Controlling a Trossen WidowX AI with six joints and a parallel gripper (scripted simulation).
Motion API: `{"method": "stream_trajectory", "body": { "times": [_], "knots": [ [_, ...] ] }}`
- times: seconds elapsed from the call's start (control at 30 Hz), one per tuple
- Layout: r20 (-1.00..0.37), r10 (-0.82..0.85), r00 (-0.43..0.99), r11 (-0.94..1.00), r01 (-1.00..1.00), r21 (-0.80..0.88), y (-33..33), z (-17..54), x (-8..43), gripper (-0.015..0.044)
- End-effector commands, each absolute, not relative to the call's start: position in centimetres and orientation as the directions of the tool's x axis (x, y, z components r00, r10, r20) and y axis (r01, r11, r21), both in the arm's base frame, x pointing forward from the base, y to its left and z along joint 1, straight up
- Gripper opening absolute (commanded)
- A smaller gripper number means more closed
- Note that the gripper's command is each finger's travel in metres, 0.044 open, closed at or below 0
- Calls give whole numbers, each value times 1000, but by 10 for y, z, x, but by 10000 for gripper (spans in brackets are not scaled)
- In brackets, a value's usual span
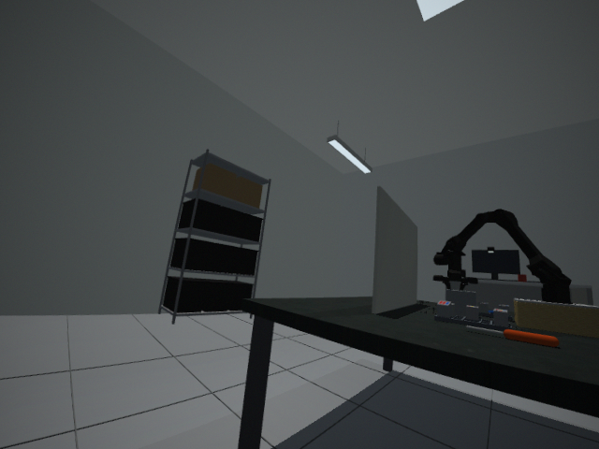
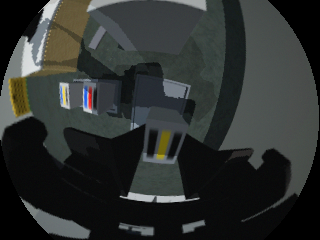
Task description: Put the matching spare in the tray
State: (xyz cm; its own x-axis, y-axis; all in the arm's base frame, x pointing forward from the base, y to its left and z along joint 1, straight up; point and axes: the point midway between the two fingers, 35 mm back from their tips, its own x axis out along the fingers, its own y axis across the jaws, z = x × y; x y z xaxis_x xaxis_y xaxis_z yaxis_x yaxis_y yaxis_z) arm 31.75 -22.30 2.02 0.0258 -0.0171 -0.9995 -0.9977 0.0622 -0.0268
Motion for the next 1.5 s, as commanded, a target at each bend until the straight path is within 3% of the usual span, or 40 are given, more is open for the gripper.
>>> {"method": "stream_trajectory", "body": {
  "times": [0.0,1.23,1.47],
  "knots": [
    [-1000,-19,24,57,-998,-26,-223,15,317,0],
    [-1000,-19,24,57,-998,-25,-220,-21,312,0],
    [-1000,-17,25,62,-998,-26,-220,-18,313,184]
  ]
}}
